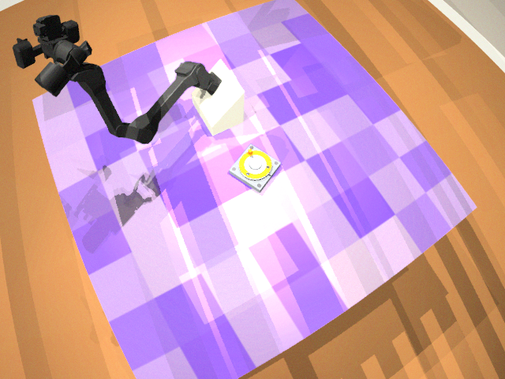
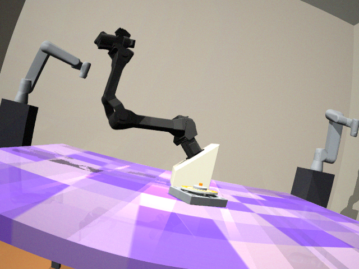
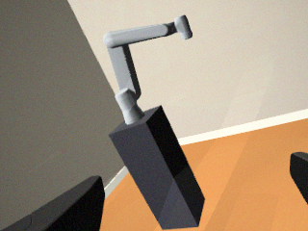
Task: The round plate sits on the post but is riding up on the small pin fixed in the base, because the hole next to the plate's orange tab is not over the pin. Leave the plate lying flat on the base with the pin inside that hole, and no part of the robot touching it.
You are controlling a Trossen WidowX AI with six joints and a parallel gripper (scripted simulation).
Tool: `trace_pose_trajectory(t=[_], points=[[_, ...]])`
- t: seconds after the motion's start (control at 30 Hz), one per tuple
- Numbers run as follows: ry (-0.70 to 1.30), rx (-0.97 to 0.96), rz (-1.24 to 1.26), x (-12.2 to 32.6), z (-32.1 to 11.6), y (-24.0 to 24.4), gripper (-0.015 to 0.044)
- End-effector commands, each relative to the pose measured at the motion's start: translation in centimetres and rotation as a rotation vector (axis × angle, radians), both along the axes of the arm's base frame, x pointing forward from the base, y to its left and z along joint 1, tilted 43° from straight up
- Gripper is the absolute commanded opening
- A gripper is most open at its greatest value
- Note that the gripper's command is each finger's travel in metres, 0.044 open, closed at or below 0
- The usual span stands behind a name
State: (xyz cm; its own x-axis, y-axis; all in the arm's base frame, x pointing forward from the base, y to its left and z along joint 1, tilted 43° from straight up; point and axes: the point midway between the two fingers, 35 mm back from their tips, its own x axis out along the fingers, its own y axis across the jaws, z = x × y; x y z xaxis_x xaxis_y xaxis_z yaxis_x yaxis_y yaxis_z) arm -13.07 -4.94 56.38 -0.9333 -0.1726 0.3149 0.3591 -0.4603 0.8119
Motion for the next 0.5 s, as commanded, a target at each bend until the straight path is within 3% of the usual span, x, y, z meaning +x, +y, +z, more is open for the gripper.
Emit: trace_pose_trajectory(t=[0.0, 0.1, 0.27, 0.47], points=[[0.003, -0.009, -0.015, -0.2, 0.0, 0.5, 0.0374], [0.036, -0.124, -0.236, -1.6, -0.1, 8.6, 0.0295], [0.053, -0.216, -0.439, -1.3, -1.1, 15.6, 0.0164], [0.054, -0.41, -0.858, 3.2, -5.7, 28.0, 0.0006]])
